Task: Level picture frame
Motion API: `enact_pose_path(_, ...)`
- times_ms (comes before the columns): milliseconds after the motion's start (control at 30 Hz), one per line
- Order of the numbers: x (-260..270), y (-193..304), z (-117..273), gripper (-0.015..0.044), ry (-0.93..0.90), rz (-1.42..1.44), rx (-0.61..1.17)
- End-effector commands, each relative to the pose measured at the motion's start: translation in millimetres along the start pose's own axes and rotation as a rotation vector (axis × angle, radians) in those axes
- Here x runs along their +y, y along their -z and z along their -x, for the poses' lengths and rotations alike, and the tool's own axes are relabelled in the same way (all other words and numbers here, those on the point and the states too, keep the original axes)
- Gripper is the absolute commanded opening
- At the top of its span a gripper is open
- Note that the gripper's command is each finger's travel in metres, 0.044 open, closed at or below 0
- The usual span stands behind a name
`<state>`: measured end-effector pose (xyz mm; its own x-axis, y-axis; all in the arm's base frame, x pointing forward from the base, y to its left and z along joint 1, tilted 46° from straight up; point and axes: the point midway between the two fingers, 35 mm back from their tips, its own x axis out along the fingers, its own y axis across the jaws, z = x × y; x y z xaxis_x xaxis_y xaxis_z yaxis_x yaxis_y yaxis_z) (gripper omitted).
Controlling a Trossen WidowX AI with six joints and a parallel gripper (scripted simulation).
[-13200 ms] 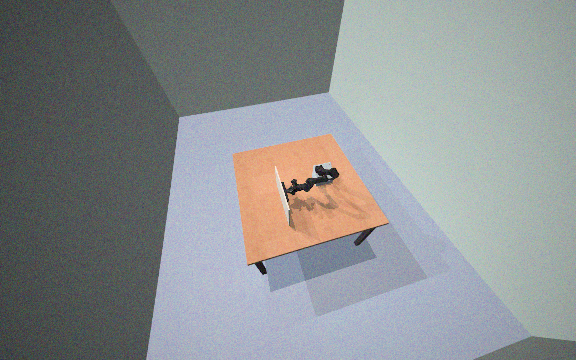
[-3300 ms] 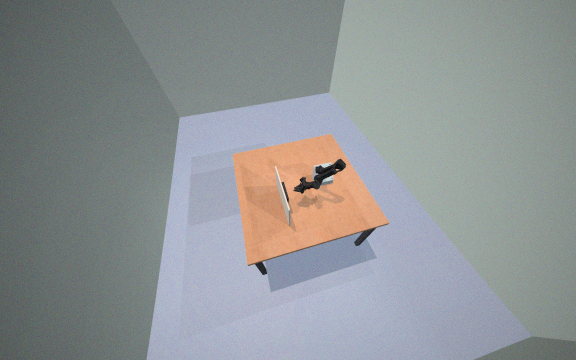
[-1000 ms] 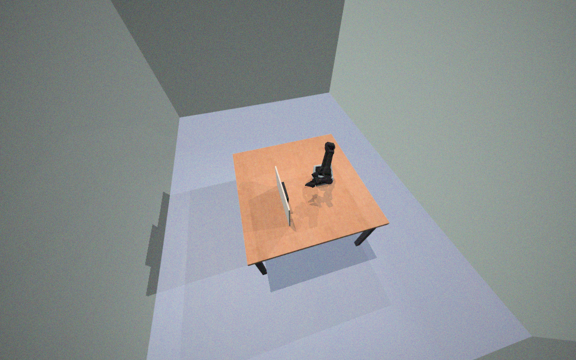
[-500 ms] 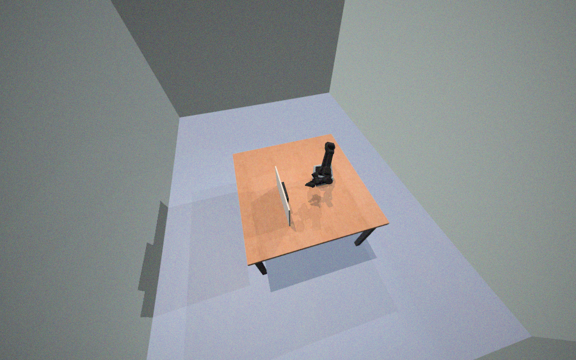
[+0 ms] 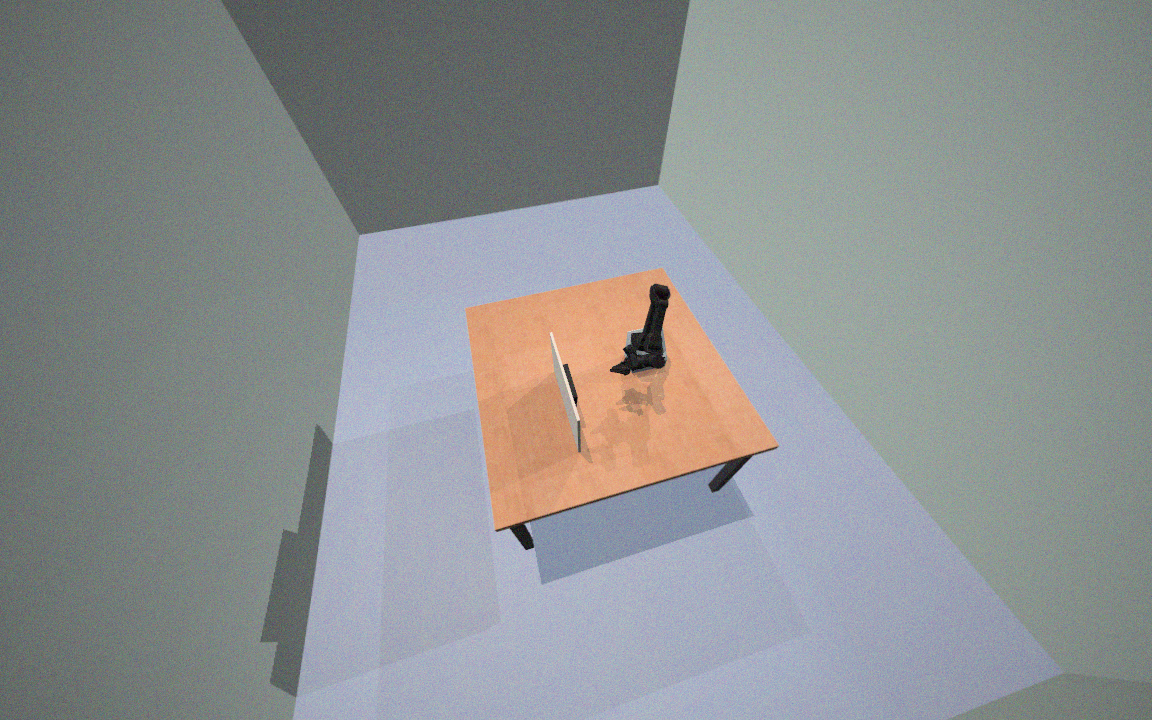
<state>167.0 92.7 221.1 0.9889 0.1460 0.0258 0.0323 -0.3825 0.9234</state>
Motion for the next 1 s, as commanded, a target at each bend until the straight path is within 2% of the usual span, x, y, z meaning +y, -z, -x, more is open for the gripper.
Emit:
enact_pose_path(0, 0.7, -0.6, 0.1, 0.026, -0.001, 0.001, -0.003)
enact_pose_path(467, -0.4, 0.6, -0.8, 0.026, 0.0, -0.004, 0.0)
enact_pose_path(867, -35.1, 6.4, -61.3, 0.026, -0.005, -0.276, -0.001)
enact_pose_path(967, -37.2, 4.7, -64.8, 0.026, -0.005, -0.292, -0.001)
